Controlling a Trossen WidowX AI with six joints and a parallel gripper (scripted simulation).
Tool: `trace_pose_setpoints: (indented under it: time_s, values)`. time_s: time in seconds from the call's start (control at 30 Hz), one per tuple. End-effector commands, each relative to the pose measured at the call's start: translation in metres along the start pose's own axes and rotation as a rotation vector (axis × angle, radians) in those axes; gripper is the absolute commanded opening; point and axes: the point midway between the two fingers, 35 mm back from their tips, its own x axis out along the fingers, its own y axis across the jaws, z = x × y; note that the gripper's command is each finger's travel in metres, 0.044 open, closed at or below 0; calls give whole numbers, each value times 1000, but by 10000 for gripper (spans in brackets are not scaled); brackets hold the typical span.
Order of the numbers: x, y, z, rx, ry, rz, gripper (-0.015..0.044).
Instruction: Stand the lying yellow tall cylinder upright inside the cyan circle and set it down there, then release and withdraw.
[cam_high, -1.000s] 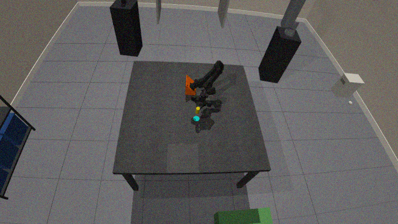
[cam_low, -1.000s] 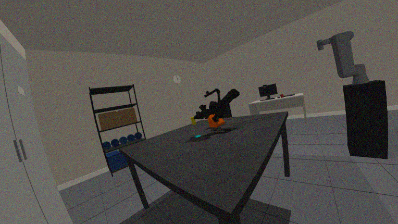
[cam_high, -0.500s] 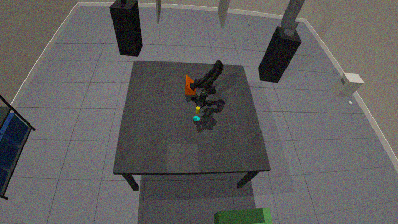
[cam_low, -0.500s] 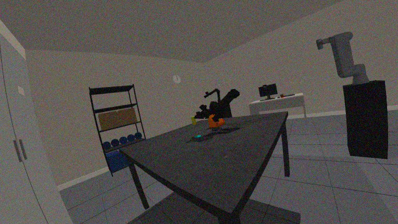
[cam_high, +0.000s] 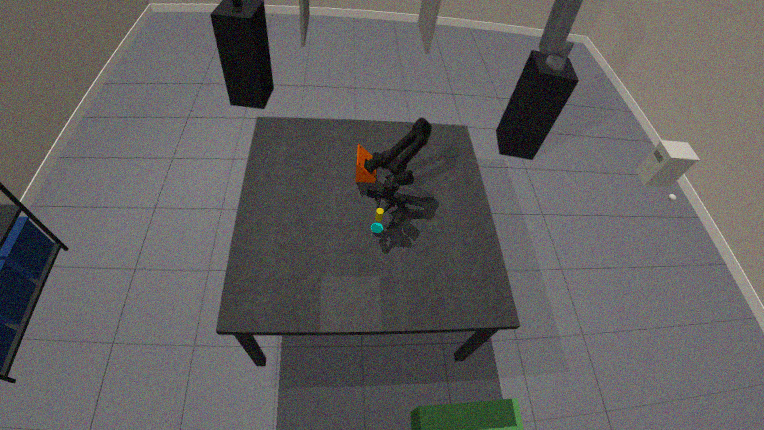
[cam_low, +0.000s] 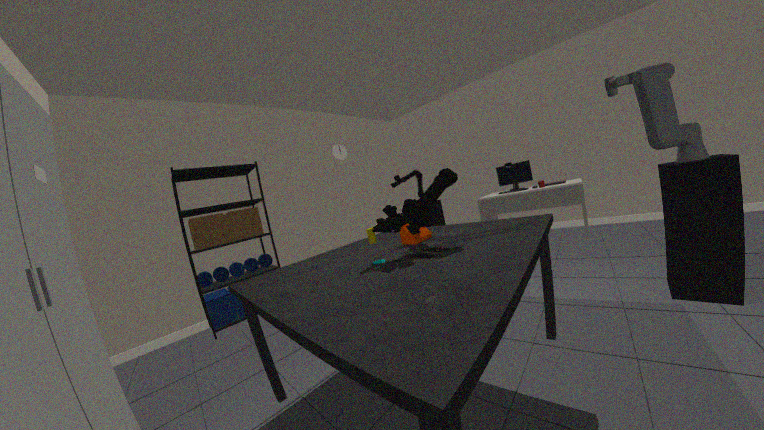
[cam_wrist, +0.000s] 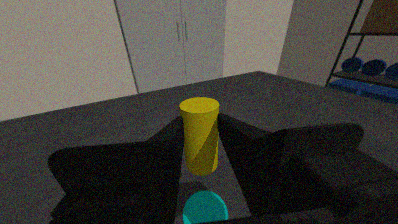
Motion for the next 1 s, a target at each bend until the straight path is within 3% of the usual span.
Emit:
trace_pose_setpoints:
  time_s: [0.0, 0.97]
  values:
    - [2, -1, -8, 5, -4, -6, 105]
    - [0, -3, -70, 5, -6, -3, 105]
